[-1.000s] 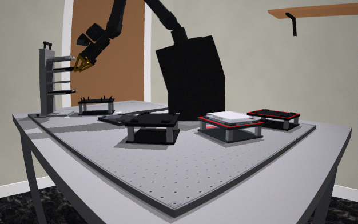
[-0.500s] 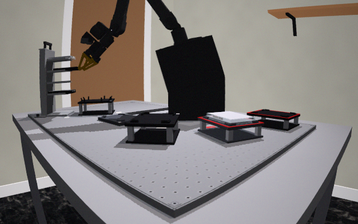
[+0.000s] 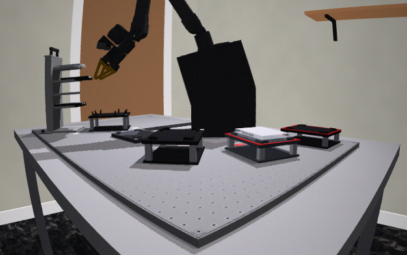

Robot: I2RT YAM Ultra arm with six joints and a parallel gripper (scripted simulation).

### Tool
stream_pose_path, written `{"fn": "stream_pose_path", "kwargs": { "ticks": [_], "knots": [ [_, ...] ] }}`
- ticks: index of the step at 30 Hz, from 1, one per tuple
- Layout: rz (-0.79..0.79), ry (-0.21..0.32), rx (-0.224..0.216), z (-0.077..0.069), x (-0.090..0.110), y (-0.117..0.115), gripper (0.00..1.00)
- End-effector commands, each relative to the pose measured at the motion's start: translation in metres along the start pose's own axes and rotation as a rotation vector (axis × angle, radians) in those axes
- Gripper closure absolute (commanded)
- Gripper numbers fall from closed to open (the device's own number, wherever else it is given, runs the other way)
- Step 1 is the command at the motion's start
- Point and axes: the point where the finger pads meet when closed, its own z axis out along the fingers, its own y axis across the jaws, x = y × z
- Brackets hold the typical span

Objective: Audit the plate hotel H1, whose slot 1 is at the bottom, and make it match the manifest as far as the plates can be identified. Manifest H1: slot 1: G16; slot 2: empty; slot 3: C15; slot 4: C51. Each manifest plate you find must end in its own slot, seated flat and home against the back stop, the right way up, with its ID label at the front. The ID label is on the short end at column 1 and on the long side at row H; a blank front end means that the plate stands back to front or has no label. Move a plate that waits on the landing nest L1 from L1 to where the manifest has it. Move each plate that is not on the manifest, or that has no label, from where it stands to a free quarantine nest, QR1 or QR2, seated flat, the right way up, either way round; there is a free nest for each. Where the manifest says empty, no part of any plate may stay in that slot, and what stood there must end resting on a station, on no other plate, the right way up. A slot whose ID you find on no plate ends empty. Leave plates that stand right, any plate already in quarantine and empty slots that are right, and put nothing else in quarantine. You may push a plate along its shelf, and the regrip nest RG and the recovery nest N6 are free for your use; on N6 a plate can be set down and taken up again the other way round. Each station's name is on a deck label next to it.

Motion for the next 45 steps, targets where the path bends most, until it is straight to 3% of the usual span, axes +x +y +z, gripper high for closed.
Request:
{"fn": "stream_pose_path", "kwargs": {
  "ticks": [1, 28, 29, 45],
  "knots": [
    [-0.007, -0.031, -0.002, -0.004, -0.009, 0.0, 0.0],
    [-0.007, -0.03, -0.002, -0.032, 0.02, 0.0, 0.0],
    [-0.007, -0.03, -0.002, -0.031, 0.023, -0.001, 1.0],
    [-0.007, -0.03, -0.002, -0.031, 0.025, 0.0, 1.0]
  ]
}}
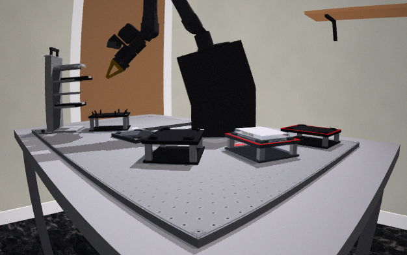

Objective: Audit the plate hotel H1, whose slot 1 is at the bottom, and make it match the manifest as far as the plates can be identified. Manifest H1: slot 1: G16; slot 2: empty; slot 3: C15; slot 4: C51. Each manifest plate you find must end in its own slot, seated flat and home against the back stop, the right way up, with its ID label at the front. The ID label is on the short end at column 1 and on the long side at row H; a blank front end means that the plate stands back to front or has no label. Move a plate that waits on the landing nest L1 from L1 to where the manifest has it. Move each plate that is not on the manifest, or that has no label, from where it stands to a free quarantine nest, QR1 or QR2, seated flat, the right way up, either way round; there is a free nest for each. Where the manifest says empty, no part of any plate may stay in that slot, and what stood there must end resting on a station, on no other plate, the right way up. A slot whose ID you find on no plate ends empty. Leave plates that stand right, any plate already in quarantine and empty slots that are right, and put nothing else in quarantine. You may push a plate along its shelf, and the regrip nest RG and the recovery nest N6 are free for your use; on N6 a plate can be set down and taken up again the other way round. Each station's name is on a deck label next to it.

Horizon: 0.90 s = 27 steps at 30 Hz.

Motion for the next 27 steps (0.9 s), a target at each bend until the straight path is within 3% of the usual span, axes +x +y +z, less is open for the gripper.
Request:
{"fn": "stream_pose_path", "kwargs": {
  "ticks": [1, 27],
  "knots": [
    [-0.003, -0.012, -0.002, -0.0005, -0.0037, 0.0001, 1.0],
    [-0.003, -0.012, -0.002, 0.0056, -0.01, 0.0001, 1.0]
  ]
}}
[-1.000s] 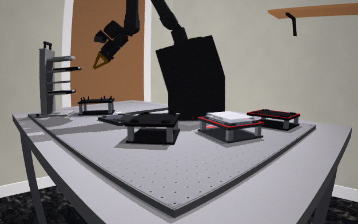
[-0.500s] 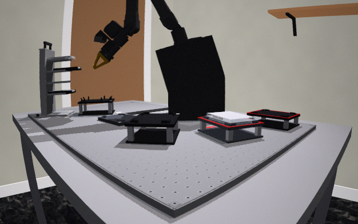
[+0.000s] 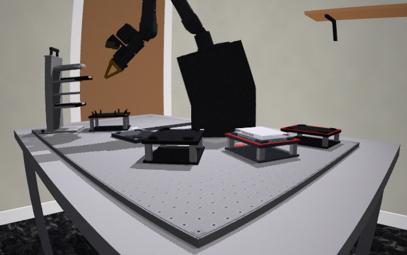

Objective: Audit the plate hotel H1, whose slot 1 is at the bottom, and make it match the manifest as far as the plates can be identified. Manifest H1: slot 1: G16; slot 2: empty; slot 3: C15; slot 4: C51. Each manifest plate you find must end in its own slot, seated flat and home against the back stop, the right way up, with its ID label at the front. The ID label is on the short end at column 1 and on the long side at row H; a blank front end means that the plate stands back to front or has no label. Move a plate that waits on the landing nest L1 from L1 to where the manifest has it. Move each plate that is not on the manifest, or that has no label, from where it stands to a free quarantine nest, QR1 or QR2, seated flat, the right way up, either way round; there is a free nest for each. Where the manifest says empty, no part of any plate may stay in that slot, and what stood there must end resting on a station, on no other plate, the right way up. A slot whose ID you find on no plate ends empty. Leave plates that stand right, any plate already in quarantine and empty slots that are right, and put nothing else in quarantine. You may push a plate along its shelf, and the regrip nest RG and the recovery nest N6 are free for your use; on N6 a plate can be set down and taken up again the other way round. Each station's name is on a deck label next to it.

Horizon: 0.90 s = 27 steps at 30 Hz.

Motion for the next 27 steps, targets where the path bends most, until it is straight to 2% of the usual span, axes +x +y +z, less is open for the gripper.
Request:
{"fn": "stream_pose_path", "kwargs": {
  "ticks": [1, 27],
  "knots": [
    [-0.002, -0.011, 0.002, 0.001, -0.006, -0.001, 1.0],
    [-0.002, -0.011, 0.002, 0.012, -0.018, -0.001, 1.0]
  ]
}}
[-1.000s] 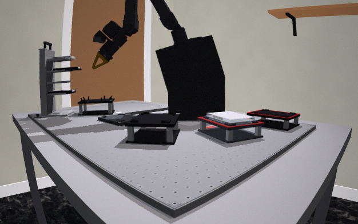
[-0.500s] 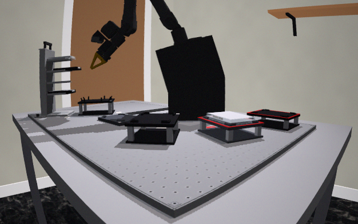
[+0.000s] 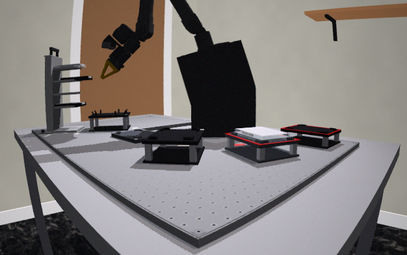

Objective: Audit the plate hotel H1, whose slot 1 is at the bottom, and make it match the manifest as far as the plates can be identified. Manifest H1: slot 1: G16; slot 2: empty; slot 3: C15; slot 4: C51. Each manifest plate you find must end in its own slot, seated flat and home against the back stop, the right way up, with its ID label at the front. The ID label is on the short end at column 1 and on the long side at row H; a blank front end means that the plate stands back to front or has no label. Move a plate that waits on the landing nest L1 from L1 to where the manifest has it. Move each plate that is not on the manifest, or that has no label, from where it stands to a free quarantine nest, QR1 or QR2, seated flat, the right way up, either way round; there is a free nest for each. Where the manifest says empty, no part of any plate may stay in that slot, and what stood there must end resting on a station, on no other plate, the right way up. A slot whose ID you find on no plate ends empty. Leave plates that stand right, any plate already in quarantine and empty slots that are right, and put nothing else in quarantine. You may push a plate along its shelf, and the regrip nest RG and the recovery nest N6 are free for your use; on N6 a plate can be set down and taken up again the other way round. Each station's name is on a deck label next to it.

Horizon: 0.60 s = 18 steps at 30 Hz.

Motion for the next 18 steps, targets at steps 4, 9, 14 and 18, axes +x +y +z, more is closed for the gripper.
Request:
{"fn": "stream_pose_path", "kwargs": {
  "ticks": [4, 9, 14, 18],
  "knots": [
    [-0.002, -0.013, 0.003, 0.0021, -0.0081, -0.0012, 1.0],
    [-0.002, -0.013, 0.003, 0.004, -0.0101, -0.0012, 1.0],
    [-0.002, -0.013, 0.003, 0.0063, -0.0125, -0.0012, 1.0],
    [-0.002, -0.013, 0.003, 0.0082, -0.0144, -0.0012, 1.0]
  ]
}}
